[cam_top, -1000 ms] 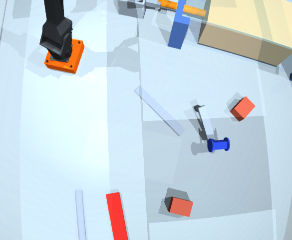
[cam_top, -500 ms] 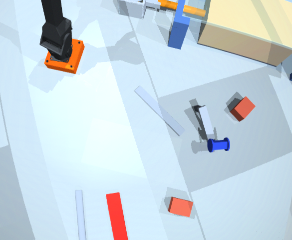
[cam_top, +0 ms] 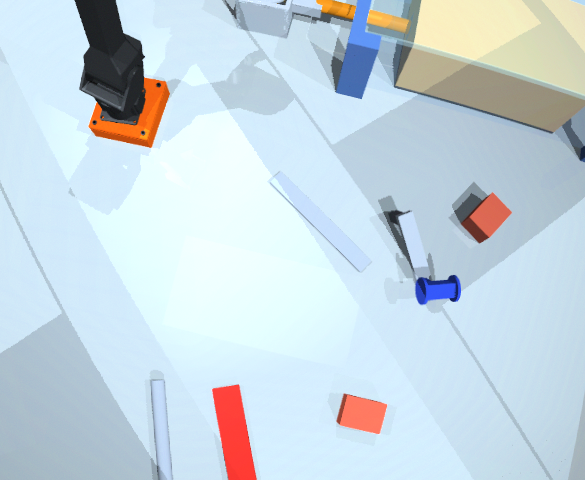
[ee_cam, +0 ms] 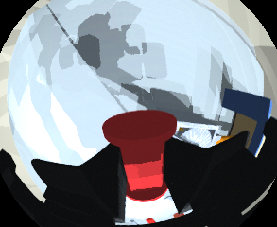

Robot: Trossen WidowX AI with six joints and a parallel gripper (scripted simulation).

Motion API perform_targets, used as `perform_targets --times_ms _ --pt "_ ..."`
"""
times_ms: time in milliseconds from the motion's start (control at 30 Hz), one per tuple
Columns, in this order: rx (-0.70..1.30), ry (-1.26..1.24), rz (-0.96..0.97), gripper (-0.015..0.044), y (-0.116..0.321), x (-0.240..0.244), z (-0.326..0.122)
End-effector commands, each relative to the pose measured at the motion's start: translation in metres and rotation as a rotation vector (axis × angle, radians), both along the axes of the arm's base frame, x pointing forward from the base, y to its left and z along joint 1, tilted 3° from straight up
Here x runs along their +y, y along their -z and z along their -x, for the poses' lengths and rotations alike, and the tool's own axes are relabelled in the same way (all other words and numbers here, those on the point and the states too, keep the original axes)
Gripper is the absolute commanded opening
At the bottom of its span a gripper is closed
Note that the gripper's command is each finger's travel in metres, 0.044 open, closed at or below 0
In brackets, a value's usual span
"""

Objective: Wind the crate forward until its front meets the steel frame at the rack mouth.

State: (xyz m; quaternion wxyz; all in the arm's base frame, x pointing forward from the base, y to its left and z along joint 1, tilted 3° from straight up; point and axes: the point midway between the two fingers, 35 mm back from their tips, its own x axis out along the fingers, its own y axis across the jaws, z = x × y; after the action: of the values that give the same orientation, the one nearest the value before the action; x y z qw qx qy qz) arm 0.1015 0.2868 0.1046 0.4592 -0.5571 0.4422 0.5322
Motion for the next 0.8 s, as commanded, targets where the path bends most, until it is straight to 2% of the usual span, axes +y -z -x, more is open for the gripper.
perform_targets --times_ms 0,767 --pt "0.008 0.008 0.026 0.0 0.002 -0.014 0.004" --pt "0.008 0.008 0.028 0.0 0.002 -0.041 0.008"
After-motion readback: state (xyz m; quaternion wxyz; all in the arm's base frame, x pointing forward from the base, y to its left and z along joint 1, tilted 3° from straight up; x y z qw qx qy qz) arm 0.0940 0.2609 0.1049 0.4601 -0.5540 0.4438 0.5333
